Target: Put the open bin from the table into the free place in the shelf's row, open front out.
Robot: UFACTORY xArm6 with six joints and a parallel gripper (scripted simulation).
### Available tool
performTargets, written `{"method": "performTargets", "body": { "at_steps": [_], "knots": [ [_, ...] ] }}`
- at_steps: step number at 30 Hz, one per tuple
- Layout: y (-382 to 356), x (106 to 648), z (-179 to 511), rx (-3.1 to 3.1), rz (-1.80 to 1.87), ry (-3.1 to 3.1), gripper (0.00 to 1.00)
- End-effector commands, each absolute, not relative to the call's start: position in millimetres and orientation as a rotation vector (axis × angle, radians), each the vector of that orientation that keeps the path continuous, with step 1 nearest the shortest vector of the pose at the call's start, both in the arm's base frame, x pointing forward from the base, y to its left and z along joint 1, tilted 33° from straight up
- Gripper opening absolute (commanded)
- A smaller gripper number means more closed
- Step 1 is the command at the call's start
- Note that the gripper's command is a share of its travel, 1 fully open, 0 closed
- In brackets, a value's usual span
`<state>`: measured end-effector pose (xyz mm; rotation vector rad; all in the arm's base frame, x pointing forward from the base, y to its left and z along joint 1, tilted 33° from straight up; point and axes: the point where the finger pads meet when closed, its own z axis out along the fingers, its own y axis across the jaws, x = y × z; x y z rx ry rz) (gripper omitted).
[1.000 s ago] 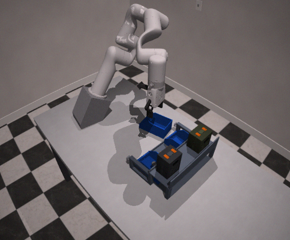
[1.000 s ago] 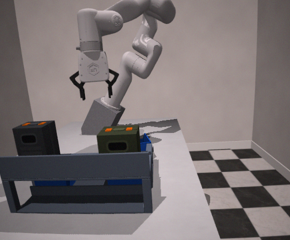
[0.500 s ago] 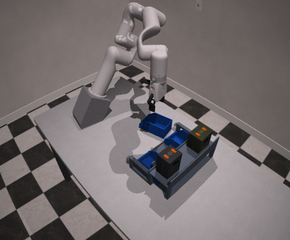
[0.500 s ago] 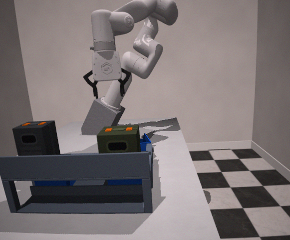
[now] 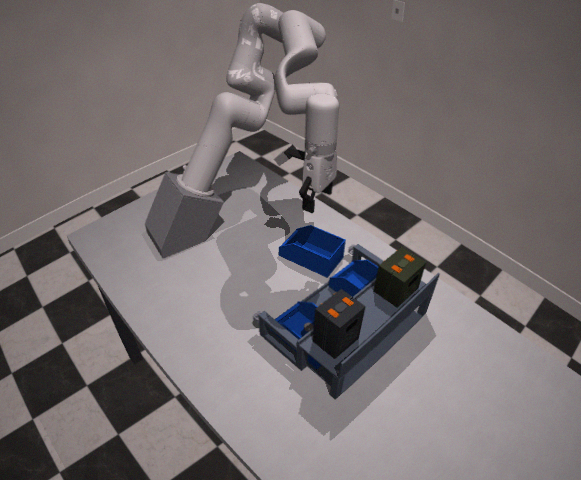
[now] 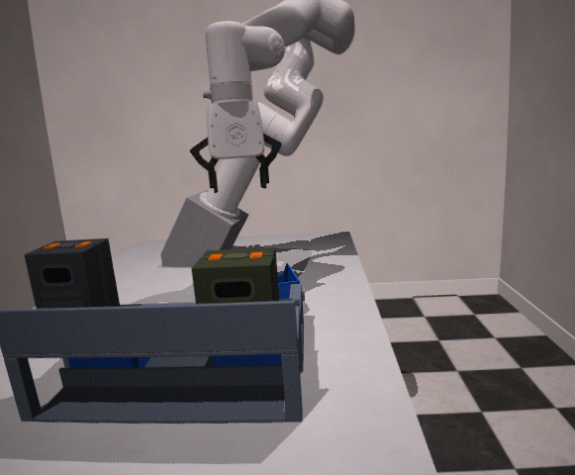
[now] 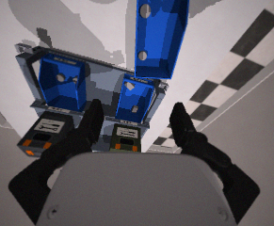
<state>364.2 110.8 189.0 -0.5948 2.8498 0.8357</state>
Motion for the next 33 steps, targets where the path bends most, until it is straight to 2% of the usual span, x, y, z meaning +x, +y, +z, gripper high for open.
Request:
{"method": "performTargets", "body": {
  "at_steps": [1,7,12,24,29,33],
  "knots": [
    [113.7,361.1,193.3,-0.589,0.828,2.848,1.00],
    [113.7,361.1,193.3,-0.589,0.828,2.848,1.00],
    [147.8,324.3,214.9,-0.589,0.829,2.848,1.00],
    [147.8,324.3,214.9,-0.589,0.829,2.848,1.00],
    [181.9,287.7,236.6,-0.589,0.829,2.848,1.00],
    [181.9,287.7,236.6,-0.589,0.829,2.848,1.00]
  ]
}}
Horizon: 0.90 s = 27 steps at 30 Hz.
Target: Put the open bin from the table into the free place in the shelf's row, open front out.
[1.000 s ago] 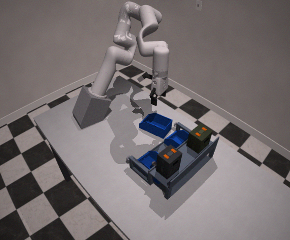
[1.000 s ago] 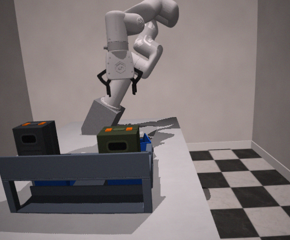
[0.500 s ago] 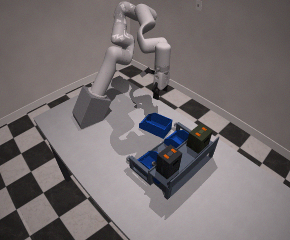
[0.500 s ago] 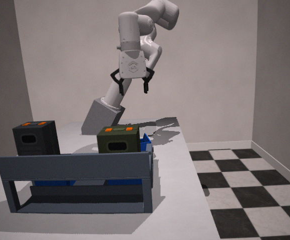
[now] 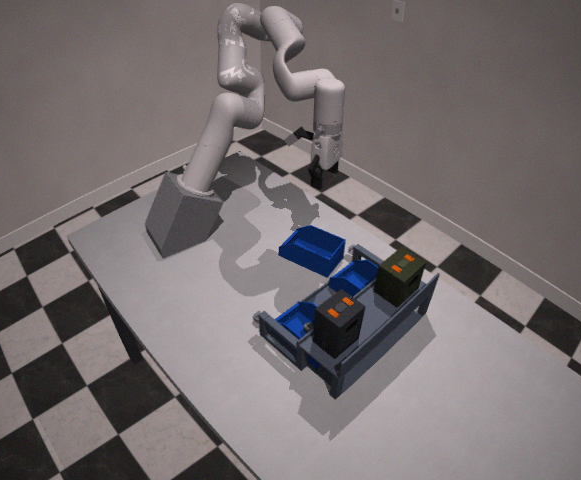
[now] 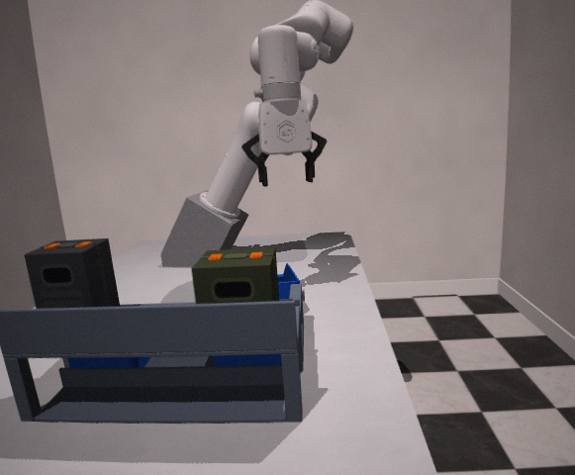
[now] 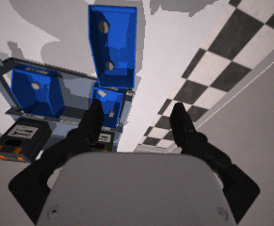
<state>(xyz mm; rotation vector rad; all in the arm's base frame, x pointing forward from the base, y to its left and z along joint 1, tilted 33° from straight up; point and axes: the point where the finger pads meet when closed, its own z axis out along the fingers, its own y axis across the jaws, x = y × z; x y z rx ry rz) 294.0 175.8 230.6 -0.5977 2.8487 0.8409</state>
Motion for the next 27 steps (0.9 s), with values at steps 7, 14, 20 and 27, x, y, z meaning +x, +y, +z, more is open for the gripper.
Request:
{"method": "performTargets", "body": {
  "at_steps": [7,14,20,27],
  "knots": [
    [181.9,287.7,236.6,-0.589,0.829,2.848,1.00],
    [179.2,290.7,235.1,-0.590,0.830,2.848,1.00],
    [179.2,290.7,235.1,-0.590,0.830,2.848,1.00],
    [177.7,292.3,234.1,-0.589,0.830,2.848,1.00]
  ]
}}
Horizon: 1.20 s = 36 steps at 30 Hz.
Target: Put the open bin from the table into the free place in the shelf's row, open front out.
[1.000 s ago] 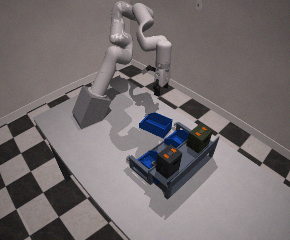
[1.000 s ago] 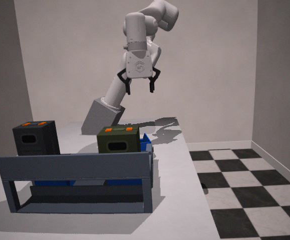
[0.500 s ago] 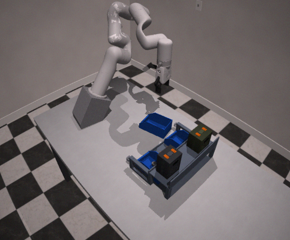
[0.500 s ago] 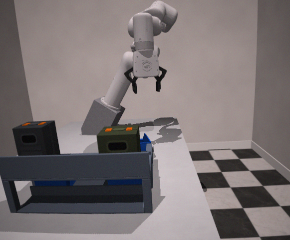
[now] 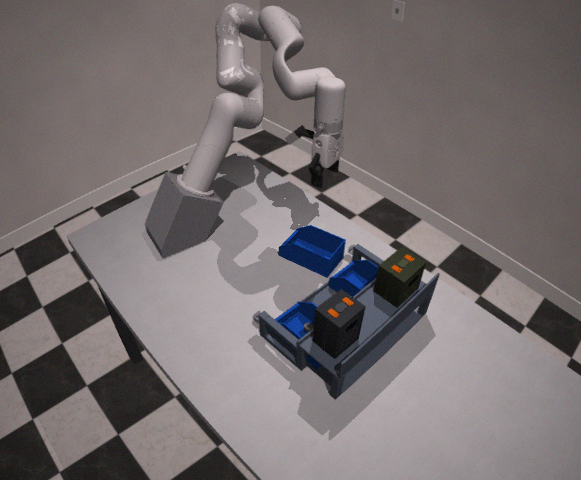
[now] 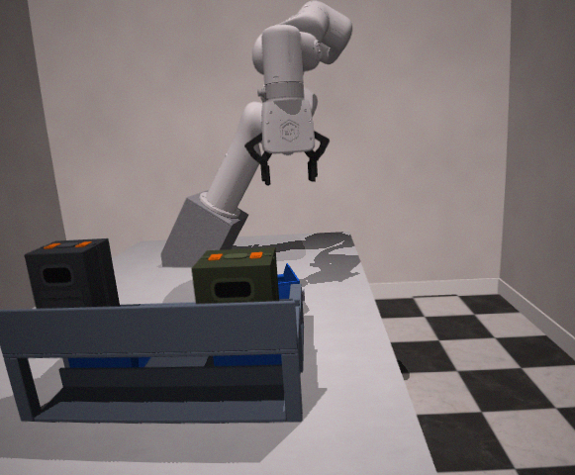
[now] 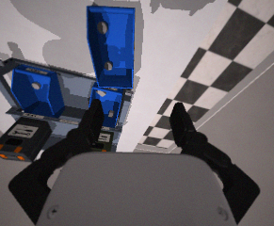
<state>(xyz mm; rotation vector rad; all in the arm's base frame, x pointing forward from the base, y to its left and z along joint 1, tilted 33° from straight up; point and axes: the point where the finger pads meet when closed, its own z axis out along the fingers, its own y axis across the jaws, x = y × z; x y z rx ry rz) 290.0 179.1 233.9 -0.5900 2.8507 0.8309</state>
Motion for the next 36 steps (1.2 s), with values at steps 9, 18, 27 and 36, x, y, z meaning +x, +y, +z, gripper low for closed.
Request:
{"method": "performTargets", "body": {
  "at_steps": [9,18,27,36],
  "knots": [
    [175.4,294.8,232.6,-0.590,0.830,2.848,1.00],
    [174.3,296.0,231.9,-0.590,0.830,2.848,1.00],
    [173.5,296.8,231.4,-0.589,0.830,2.848,1.00],
    [172.7,297.6,230.9,-0.589,0.830,2.848,1.00]
  ]
}}
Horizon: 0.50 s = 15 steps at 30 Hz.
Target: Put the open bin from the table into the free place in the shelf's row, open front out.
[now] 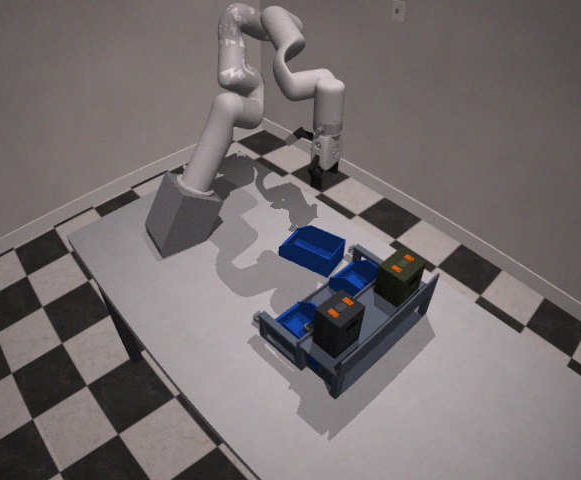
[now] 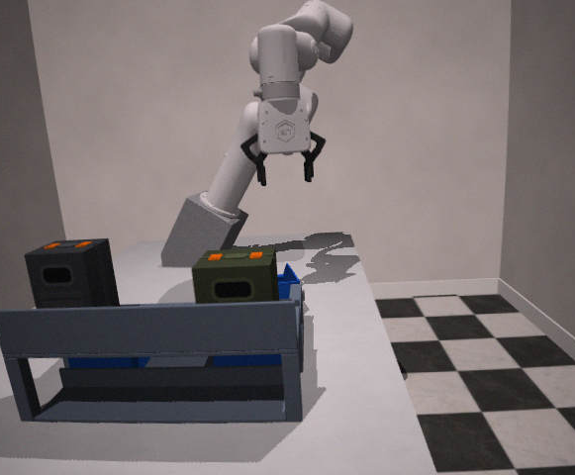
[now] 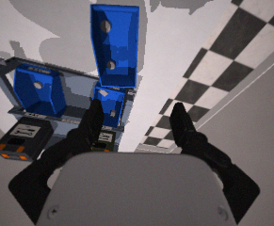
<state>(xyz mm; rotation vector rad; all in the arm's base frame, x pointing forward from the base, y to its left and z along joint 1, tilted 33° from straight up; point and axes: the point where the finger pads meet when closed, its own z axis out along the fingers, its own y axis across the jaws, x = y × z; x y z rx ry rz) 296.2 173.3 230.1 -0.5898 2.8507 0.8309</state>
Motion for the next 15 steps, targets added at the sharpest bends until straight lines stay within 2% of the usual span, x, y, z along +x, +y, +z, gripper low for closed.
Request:
{"method": "performTargets", "body": {
  "at_steps": [1,15],
  "knots": [
    [172.6,297.8,230.7,-0.589,0.830,2.848,1.00],
    [174.5,298.4,226.5,-0.589,0.830,2.848,1.00]
  ]
}}
